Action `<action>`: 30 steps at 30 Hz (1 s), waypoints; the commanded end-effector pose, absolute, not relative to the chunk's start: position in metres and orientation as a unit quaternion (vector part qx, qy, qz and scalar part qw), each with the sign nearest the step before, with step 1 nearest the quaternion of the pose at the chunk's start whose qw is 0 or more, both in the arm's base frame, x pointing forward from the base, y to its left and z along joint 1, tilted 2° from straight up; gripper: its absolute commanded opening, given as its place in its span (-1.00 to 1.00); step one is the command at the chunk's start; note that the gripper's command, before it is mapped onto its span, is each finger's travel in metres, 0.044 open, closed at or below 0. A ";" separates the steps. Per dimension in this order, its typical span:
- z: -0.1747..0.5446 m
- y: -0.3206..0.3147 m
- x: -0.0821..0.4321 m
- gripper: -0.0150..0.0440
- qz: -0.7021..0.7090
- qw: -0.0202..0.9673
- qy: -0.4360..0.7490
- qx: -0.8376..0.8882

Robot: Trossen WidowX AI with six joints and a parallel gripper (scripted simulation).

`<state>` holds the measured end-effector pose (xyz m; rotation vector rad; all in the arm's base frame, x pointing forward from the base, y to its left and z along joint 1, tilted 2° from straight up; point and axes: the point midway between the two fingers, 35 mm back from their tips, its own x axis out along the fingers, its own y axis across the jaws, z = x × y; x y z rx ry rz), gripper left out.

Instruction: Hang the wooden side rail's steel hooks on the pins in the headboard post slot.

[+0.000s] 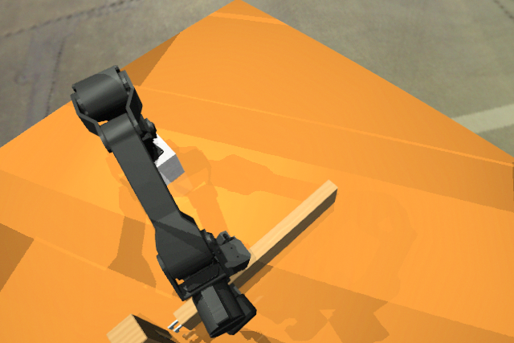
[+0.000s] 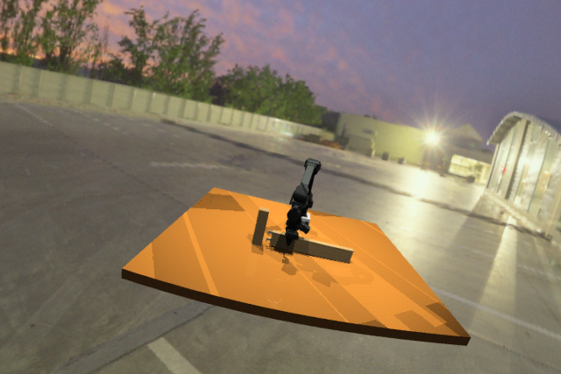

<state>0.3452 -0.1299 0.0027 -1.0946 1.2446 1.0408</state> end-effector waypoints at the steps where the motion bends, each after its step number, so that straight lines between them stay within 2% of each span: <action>1: 0.011 -0.131 0.348 -0.49 0.438 0.560 0.522 -0.472; 30: 0.015 -0.131 0.348 -0.49 0.438 0.560 0.522 -0.472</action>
